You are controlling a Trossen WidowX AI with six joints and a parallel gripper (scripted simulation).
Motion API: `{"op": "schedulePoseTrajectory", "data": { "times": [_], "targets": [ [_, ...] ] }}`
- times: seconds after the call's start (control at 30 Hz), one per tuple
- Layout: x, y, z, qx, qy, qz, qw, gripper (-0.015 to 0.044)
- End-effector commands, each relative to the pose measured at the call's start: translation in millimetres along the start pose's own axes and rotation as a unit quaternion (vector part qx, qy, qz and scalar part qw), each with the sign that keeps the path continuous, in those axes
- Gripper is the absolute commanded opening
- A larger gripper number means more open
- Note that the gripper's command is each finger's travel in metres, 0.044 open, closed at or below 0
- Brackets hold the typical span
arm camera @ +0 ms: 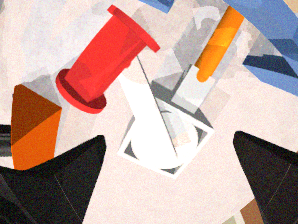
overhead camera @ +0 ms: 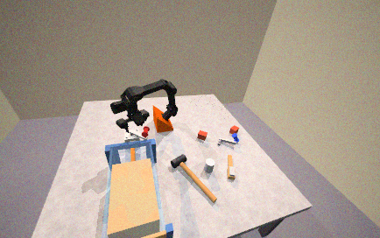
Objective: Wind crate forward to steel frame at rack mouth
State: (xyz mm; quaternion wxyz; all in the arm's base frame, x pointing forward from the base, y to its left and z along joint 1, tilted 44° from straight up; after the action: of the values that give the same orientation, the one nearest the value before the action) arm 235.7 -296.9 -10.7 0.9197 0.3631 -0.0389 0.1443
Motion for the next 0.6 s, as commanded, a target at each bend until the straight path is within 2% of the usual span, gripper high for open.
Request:
{"op": "schedulePoseTrajectory", "data": {
  "times": [0.0, 0.1, 0.33, 0.47, 0.57],
  "targets": [
    [-4, 12, 1, -0.001, -0.002, 0.106, 0.994, 0.044],
    [-7, 18, 0, -0.001, -0.002, 0.17, 0.985, 0.044],
    [-7, 18, -2, -0.001, -0.002, 0.17, 0.985, 0.044],
    [-7, 18, -33, -0.001, -0.002, 0.17, 0.985, 0.044],
    [-7, 18, -35, -0.001, -0.003, 0.171, 0.985, 0.044]
  ]
}}
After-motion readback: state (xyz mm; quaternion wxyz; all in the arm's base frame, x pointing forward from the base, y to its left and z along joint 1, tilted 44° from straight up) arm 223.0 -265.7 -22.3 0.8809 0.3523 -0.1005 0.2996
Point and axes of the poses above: the point midway between the two fingers, 35 mm back from their tips, its own z axis back along the fingers, its own y axis across the jaws, x = y × z, the point moved 7 cm from there along z, back along the fingers, and after that the axes turned 15 degrees about -z, right-handed, at the moved point
